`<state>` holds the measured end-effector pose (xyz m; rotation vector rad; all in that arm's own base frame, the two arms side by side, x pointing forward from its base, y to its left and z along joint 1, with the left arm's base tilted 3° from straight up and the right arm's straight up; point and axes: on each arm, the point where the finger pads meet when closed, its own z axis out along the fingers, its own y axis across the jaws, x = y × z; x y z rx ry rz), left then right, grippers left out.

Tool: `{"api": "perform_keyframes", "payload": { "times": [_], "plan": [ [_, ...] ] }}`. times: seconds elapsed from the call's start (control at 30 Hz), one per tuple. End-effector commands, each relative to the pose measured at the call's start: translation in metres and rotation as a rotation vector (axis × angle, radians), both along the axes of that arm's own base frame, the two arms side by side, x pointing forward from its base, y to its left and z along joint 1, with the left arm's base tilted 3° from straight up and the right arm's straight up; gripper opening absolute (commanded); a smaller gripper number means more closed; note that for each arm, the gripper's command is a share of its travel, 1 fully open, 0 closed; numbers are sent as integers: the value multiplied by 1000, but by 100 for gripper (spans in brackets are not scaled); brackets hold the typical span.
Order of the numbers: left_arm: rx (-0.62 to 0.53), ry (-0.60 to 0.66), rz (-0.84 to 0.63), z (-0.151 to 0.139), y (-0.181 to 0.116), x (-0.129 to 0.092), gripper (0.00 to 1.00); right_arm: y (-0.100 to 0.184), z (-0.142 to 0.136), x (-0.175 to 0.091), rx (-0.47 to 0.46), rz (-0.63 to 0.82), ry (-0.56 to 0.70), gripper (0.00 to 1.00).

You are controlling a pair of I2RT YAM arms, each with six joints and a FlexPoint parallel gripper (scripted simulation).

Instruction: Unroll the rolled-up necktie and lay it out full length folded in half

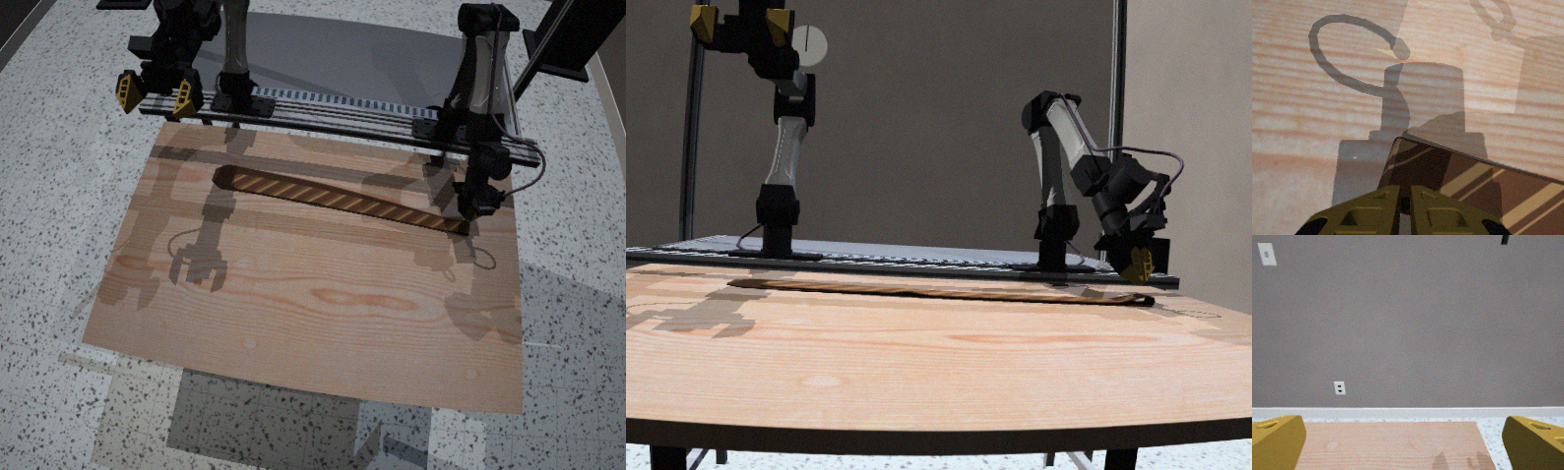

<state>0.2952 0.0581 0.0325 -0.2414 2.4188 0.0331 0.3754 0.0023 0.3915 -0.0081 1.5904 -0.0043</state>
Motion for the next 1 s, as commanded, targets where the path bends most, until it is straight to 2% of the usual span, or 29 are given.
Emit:
{"api": "perform_keyframes", "payload": {
  "times": [0.0, 0.97],
  "plan": [
    [4, -12, 7, 8, 1, 3, 7, -1, 6, 2, 9, 2, -8, 100],
    [4, -12, 7, 13, 1, 4, 7, -1, 6, 2, 9, 2, -8, 100]
  ]
}}
